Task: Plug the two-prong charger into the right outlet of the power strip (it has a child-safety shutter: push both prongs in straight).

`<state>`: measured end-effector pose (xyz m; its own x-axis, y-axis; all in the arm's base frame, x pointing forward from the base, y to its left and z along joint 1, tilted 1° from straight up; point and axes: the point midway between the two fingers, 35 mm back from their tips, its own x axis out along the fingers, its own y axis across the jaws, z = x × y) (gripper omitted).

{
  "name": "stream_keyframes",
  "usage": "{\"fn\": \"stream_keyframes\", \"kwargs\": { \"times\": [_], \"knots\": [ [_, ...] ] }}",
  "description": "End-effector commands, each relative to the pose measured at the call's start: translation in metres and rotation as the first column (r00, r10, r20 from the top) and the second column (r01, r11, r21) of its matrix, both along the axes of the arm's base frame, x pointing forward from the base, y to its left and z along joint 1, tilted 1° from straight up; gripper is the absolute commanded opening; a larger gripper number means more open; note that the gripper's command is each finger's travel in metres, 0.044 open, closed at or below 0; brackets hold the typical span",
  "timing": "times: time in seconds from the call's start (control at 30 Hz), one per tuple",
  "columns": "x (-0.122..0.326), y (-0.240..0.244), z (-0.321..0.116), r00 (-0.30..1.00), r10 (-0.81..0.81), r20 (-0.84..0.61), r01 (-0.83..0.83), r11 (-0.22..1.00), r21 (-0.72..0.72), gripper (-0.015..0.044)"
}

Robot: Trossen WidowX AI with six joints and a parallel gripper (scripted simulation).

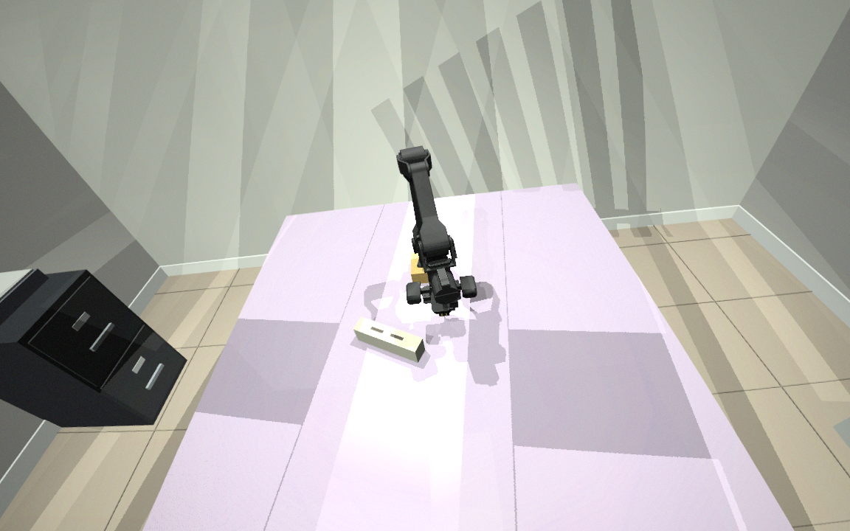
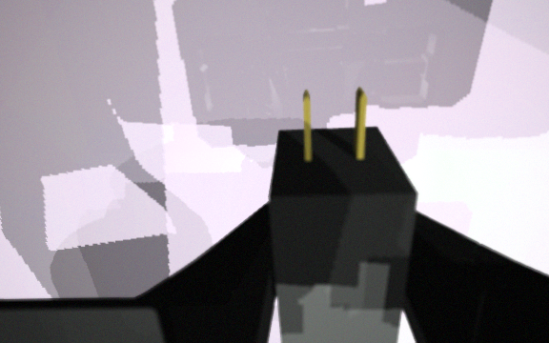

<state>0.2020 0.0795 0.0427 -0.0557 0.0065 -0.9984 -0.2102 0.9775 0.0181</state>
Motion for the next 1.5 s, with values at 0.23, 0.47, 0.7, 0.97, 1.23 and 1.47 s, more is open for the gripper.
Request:
{"fn": "stream_keyframes", "kwargs": {
  "times": [0.23,0.47,0.7,0.97,1.23,1.47],
  "knots": [
    [0.003,-0.018,-0.004,0.999,-0.049,0.005,0.049,0.999,-0.003,0.0000],
    [0.004,-0.029,-0.007,0.996,-0.086,0.004,0.086,0.996,-0.004,0.0000],
    [0.005,-0.041,-0.010,0.992,-0.124,0.004,0.124,0.992,-0.004,0.0000],
    [0.004,-0.054,-0.013,0.986,-0.166,0.004,0.166,0.986,-0.005,0.0000],
    [0.004,-0.066,-0.017,0.978,-0.208,0.004,0.208,0.978,-0.005,0.0000],
    [0.002,-0.077,-0.019,0.970,-0.245,0.004,0.245,0.970,-0.005,0.0000]
  ]
}}
